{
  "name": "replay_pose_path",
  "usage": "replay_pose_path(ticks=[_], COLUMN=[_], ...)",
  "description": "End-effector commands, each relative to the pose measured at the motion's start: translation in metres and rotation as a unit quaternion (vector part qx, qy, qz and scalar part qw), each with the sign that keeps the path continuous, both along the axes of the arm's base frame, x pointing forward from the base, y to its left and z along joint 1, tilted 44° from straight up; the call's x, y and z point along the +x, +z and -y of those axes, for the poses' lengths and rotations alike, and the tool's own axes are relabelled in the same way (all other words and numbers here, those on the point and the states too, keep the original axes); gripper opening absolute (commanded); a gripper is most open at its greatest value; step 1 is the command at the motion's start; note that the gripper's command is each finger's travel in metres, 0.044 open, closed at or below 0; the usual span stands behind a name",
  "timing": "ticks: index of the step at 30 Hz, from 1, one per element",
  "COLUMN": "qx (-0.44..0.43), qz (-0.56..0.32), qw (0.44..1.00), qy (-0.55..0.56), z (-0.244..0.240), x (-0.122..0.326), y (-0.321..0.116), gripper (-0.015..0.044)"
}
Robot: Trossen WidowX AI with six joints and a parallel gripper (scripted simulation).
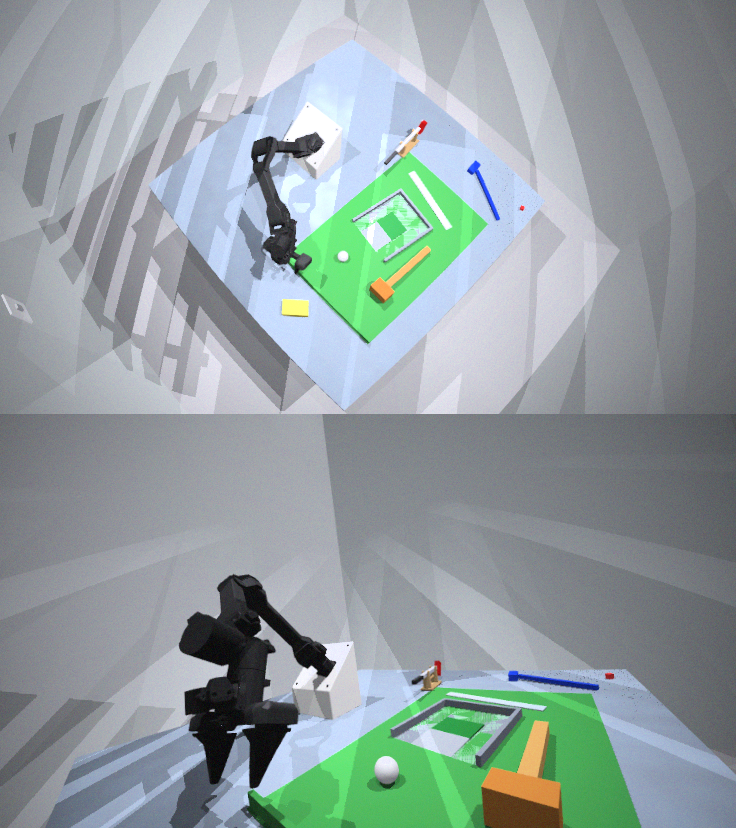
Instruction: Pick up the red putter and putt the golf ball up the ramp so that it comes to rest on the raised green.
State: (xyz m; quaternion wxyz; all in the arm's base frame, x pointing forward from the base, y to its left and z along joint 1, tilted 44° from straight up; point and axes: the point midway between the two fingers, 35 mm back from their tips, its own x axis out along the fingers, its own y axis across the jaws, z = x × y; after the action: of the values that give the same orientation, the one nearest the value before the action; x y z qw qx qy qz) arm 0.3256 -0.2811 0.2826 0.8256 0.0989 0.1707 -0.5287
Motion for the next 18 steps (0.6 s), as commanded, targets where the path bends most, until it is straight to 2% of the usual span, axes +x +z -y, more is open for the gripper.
replay_pose_path(ticks=[1, 10, 18], qx=[0.018, 0.015, -0.022], qz=[-0.081, -0.273, -0.435], qw=[0.993, 0.921, 0.782], qy=[0.081, 0.276, 0.447], z=[-0.037, -0.146, -0.260], x=[0.035, 0.095, 0.102], y=[-0.044, -0.141, -0.231], gripper=[0.0440, 0.0440, 0.0440])
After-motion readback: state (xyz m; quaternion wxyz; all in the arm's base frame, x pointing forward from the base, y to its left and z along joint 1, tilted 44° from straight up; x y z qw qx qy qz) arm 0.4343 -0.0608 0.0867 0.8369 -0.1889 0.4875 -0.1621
